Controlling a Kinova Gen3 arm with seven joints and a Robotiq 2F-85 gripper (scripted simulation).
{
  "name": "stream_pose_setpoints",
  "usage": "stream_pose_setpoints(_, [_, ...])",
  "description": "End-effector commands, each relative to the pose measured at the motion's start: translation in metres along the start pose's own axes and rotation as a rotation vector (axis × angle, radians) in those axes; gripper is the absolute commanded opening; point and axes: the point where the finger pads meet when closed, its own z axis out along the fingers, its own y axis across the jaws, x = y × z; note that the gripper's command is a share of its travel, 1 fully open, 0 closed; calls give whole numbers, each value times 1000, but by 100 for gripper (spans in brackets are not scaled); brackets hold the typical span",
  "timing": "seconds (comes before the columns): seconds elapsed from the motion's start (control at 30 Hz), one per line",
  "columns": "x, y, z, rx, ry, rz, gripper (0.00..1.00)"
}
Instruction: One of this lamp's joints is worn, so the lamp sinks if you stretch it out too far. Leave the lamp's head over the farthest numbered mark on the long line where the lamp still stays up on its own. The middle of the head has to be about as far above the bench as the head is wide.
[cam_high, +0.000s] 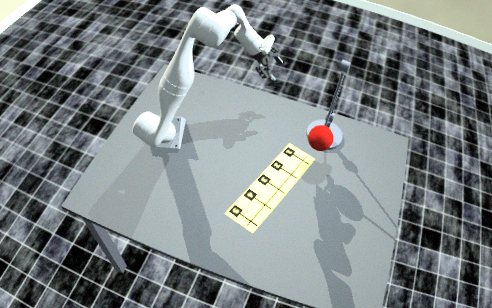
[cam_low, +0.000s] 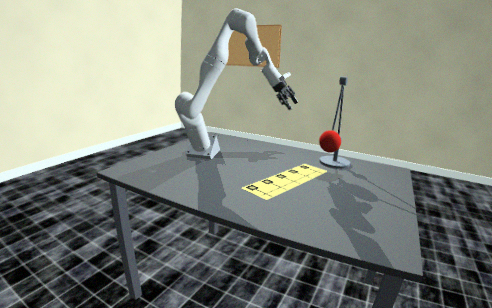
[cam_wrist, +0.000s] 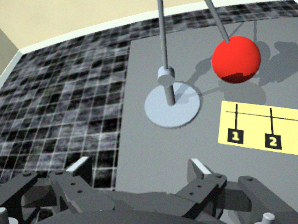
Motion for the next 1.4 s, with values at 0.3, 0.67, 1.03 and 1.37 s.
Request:
stream_pose_setpoints(0.3, [1,-1,-1,2,1,1,100])
stream_pose_setpoints(0.67, [1,-1,-1,2,1,1,100])
stream_pose_setpoints(1.03, [18,12,3,0,-60,115,100])
stream_pose_setpoints(1.37, [45,31,8,-2,-151,287,100])
